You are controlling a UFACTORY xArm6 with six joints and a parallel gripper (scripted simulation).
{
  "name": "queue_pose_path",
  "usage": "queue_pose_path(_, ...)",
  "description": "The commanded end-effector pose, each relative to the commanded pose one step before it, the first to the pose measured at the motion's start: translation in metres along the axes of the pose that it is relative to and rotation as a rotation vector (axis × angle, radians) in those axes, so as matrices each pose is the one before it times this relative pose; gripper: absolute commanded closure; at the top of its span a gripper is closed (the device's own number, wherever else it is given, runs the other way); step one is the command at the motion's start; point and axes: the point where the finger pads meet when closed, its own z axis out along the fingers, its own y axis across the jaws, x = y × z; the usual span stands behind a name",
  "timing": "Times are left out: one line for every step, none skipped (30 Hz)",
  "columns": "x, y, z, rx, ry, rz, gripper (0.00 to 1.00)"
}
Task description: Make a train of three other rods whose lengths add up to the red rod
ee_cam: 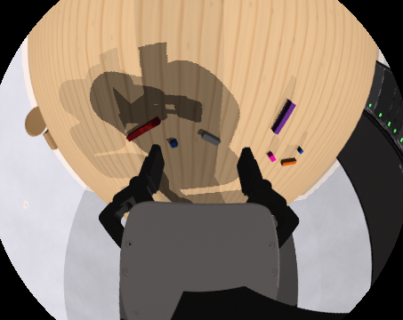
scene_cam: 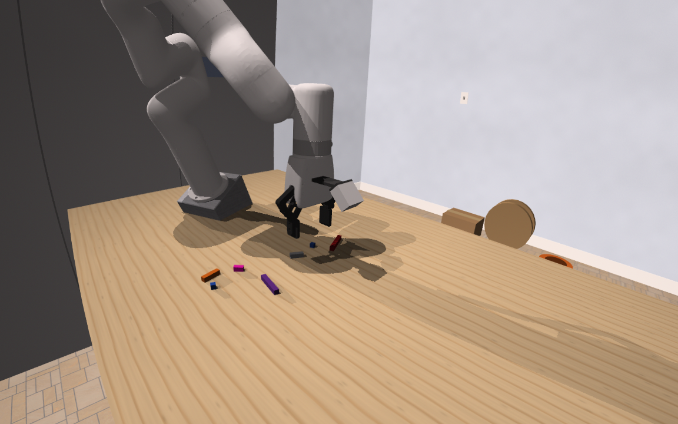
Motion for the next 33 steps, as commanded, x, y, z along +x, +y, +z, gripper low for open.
queue_pose_path(-0.00159,-0.00831,-0.00114,0.00748,-0.00613,-0.16630,0.00)
queue_pose_path(-0.00041,-0.00190,0.00001,-0.00017,0.00005,-0.03646,0.00)
queue_pose_path(-0.00035,-0.00191,0.00001,-0.00018,0.00005,-0.03648,0.00)
queue_pose_path(-0.00029,-0.00192,0.00001,-0.00019,0.00005,-0.03648,0.00)
queue_pose_path(-0.00022,-0.00192,0.00001,-0.00021,0.00004,-0.03648,0.00)
queue_pose_path(-0.00016,-0.00193,0.00001,-0.00022,0.00004,-0.03648,0.00)
queue_pose_path(0.00000,0.00000,0.00000,0.00000,0.00000,0.00000,0.00)
queue_pose_path(0.00000,0.00000,0.00000,0.00000,0.00000,0.00000,0.00)
queue_pose_path(-0.00019,-0.00350,0.00002,-0.00042,0.00006,-0.06620,0.00)
queue_pose_path(0.00001,-0.00317,0.00001,-0.00042,0.00003,-0.06004,0.00)
queue_pose_path(0.00009,-0.00157,0.00001,-0.00022,0.00001,-0.02973,0.00)
queue_pose_path(0.00014,-0.00166,0.00001,-0.00024,0.00000,-0.03150,0.00)
queue_pose_path(0.00020,-0.00186,0.00001,-0.00028,0.00000,-0.03557,0.00)
queue_pose_path(0.00027,-0.00193,0.00001,-0.00030,-0.00001,-0.03701,0.00)
queue_pose_path(0.00032,-0.00181,0.00001,-0.00029,-0.00002,-0.03503,0.00)
queue_pose_path(0.00030,-0.00147,0.00001,-0.00024,-0.00002,-0.02856,0.00)
queue_pose_path(0.00027,-0.00114,0.00000,-0.00019,-0.00002,-0.02239,0.00)
queue_pose_path(0.00021,-0.00085,0.00000,-0.00015,-0.00002,-0.01666,0.00)
queue_pose_path(0.00016,-0.00058,0.00000,-0.00010,-0.00002,-0.01152,0.00)
queue_pose_path(0.00010,-0.00036,0.00000,-0.00006,-0.00001,-0.00713,0.00)
queue_pose_path(0.00005,-0.00018,0.00000,-0.00003,-0.00001,-0.00367,0.00)
queue_pose_path(0.00002,-0.00007,0.00000,-0.00001,0.00000,-0.00131,0.00)
queue_pose_path(0.00000,-0.00001,0.00000,0.00000,0.00000,-0.00019,0.00)
queue_pose_path(0.00000,0.00000,0.00000,0.00000,0.00000,0.00000,0.00)
queue_pose_path(0.00000,0.00000,0.00000,0.00000,0.00000,0.00000,0.00)
queue_pose_path(0.00000,0.00000,0.00000,0.00000,0.00000,0.00000,0.00)
queue_pose_path(0.00000,0.00000,0.00000,0.00000,0.00000,0.00000,0.00)
queue_pose_path(0.00000,0.00000,0.00000,0.00000,0.00000,0.00000,0.00)
queue_pose_path(0.00000,0.00000,0.00000,0.00000,0.00000,0.00000,0.00)
queue_pose_path(0.00000,0.00000,0.00000,0.00000,0.00000,0.00000,0.00)
queue_pose_path(0.00000,0.00000,0.00000,0.00000,0.00000,0.00000,0.00)
queue_pose_path(0.00000,0.00000,0.00000,0.00000,0.00000,0.00000,0.00)
queue_pose_path(0.00000,0.00000,0.00000,0.00000,0.00000,0.00000,0.00)
